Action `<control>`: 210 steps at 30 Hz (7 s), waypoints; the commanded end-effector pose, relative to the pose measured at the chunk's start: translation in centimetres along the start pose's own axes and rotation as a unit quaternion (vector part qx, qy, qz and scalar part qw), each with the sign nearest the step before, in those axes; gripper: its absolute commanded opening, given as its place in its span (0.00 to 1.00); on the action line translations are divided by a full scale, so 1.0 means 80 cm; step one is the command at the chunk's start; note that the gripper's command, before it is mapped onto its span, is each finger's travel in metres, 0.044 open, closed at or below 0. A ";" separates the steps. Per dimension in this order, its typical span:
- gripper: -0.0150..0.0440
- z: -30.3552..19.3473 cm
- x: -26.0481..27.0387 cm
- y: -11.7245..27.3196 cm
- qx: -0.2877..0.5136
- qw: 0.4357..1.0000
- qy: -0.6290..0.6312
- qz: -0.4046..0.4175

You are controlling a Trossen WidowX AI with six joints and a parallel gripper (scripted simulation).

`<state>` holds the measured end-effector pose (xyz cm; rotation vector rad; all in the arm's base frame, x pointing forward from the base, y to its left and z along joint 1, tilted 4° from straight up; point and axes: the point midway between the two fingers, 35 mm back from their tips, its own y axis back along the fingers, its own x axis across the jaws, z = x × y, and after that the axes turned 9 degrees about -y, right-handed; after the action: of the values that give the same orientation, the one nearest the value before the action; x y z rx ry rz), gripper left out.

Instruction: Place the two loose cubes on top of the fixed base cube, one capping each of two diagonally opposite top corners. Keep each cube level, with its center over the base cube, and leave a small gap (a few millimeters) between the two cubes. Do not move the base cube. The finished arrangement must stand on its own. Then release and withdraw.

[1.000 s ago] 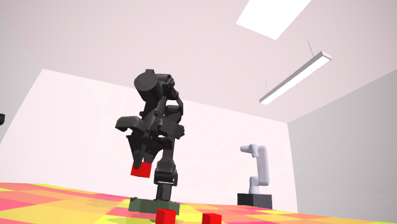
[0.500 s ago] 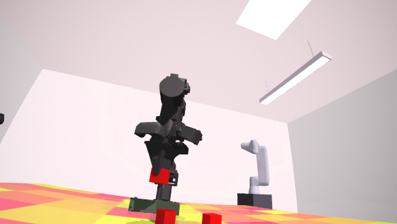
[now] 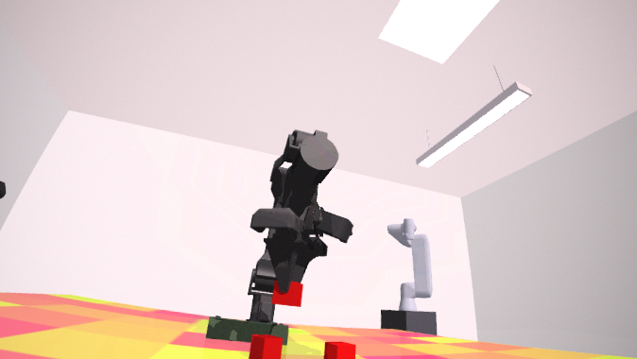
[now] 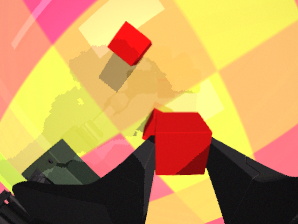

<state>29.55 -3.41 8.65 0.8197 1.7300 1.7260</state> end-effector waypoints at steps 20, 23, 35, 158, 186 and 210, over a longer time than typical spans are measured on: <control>0.43 0.060 0.065 -0.021 -0.003 1.000 0.007 0.007; 0.43 0.060 0.065 -0.021 -0.003 1.000 0.007 0.007; 0.43 0.060 0.065 -0.030 -0.003 1.000 0.007 0.007; 0.70 -0.042 0.011 -0.043 0.005 0.520 -0.854 0.001; 0.70 -0.042 0.011 -0.096 0.005 0.520 -0.854 0.001; 0.43 -0.039 0.006 -0.071 0.004 0.520 -0.854 0.001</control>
<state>26.23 -4.82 1.91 1.5943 0.2348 0.1525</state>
